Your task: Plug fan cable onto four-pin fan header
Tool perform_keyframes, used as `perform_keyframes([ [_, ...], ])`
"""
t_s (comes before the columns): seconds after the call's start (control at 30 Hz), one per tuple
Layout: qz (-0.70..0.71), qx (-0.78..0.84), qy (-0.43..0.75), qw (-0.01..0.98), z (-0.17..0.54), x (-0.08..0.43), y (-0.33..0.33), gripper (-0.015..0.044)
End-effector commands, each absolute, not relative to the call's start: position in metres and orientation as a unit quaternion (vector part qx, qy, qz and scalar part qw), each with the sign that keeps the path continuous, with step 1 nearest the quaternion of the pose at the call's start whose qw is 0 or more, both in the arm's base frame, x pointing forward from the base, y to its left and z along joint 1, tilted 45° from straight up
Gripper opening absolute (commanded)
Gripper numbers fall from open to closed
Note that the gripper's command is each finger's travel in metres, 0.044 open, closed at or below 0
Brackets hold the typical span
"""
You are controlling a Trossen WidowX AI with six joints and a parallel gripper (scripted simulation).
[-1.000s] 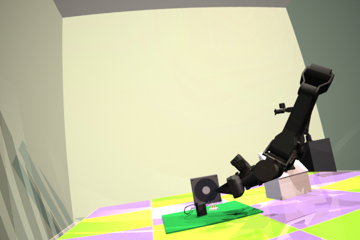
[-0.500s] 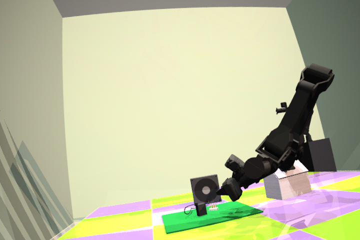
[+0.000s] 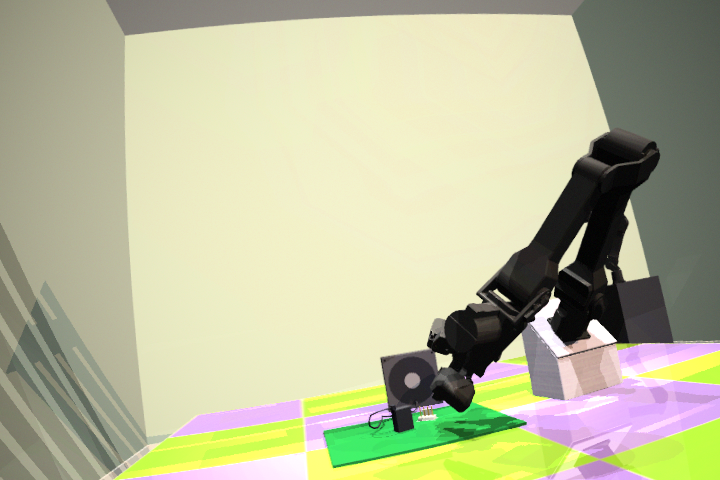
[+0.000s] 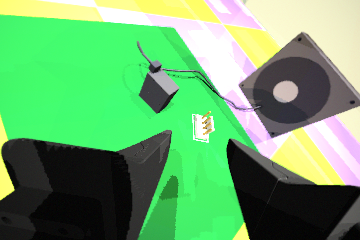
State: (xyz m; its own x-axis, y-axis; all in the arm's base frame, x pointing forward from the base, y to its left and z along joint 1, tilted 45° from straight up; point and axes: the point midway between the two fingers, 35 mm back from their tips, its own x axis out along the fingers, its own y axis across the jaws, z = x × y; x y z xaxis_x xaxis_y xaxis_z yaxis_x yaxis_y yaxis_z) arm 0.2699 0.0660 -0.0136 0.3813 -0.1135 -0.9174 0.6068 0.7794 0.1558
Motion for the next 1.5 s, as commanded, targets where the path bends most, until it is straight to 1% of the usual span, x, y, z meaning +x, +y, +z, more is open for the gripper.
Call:
perform_keyframes([
  [0.0, -0.209, 0.234, 0.552, 0.773, -0.017, 0.272, 0.065, 0.0205],
  [0.4, -0.147, 0.236, 0.649, 0.709, -0.020, 0.272, 0.061, 0.0205],
  [0.77, -0.074, 0.267, 0.708, 0.649, -0.014, 0.274, 0.058, 0.0205],
  [1.13, 0.006, 0.320, 0.735, 0.598, 0.001, 0.280, 0.052, 0.0205],
  [1.47, 0.081, 0.384, 0.728, 0.562, 0.020, 0.292, 0.044, 0.0205],
])
